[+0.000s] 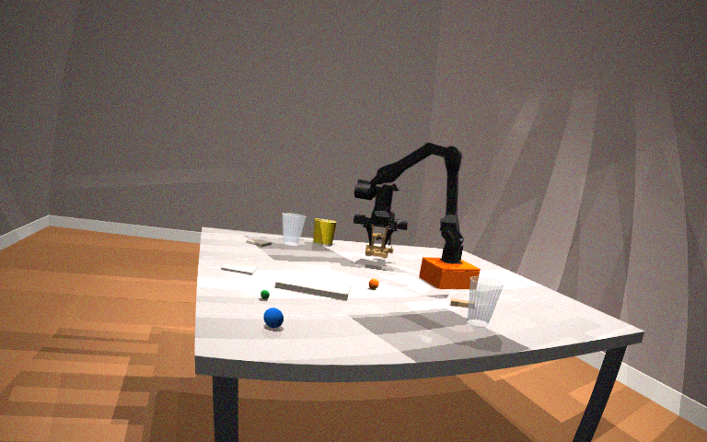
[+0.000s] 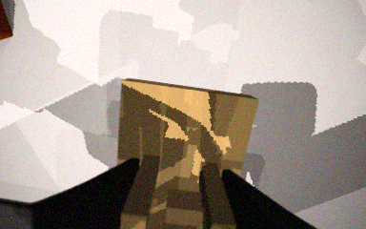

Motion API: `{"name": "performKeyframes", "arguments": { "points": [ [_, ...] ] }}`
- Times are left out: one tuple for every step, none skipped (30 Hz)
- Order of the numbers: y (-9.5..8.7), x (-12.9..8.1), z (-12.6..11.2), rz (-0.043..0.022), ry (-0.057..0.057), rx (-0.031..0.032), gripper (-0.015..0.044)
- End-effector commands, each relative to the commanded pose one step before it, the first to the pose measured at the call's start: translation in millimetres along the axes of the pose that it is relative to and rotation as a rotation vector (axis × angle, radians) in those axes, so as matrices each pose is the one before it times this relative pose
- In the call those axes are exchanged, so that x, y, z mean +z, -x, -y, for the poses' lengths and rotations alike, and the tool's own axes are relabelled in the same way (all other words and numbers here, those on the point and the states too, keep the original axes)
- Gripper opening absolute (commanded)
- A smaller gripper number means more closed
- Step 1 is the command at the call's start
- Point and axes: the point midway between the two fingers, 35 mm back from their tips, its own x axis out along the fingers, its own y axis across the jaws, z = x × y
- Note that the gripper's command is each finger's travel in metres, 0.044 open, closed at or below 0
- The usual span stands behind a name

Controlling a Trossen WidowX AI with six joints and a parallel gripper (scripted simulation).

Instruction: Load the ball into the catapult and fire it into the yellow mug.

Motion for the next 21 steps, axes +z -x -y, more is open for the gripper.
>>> {"name": "performKeyframes", "arguments": {
  "points": [
    [2.89,-31.8,-1.64,-0.00116,-0.12,-0.01045,0.0],
    [-0.11,-9.23,-1.05,-0.00038,-0.0341,0.00012,0.0],
    [-0.1,-9.19,-0.56,-0.00035,-0.0341,0.00004,0.0],
    [-0.11,-9.27,-0.55,-0.00034,-0.0341,0.00002,0.0],
    [-0.13,-9.34,-0.55,-0.00032,-0.0341,-0.00001,0.0],
    [-0.11,-9.26,0.55,-0.0003,-0.0338,-0.00013,0.0],
    [-0.11,-7.7,0.49,-0.00024,-0.0279,-0.00012,0.0],
    [-0.08,-4.65,0.32,-0.00014,-0.0167,-0.00008,0.0],
    [0.01,-0.93,1.76,-0.00002,-0.0036,-0.00016,0.0],
    [0.0,-0.52,0.99,-0.00001,-0.002,-0.00009,0.0],
    [0.0,0.0,0.0,0.0,0.0,0.0,0.0],
    [-0.27,-0.01,0.03,0.0,0.0,0.0,0.0],
    [-0.82,-0.02,0.09,0.0,0.0,0.0,0.0],
    [-1.1,-0.03,0.12,0.0,0.0,-0.00001,0.0],
    [-1.59,-0.04,0.17,0.0,0.0,-0.00001,0.0],
    [-1.66,-0.04,0.17,0.0,0.0,-0.00001,0.0],
    [-1.66,-0.03,0.16,0.0,0.0,-0.00001,0.0],
    [-1.66,-0.03,0.15,0.0,0.0,-0.00001,0.0],
    [-1.66,-0.03,0.14,0.0,0.0,0.0,0.0],
    [-1.66,-0.03,0.13,0.0,0.0,0.0,0.0],
    [-1.66,-0.02,0.12,0.0,0.0,0.0,0.0]
  ]
}}
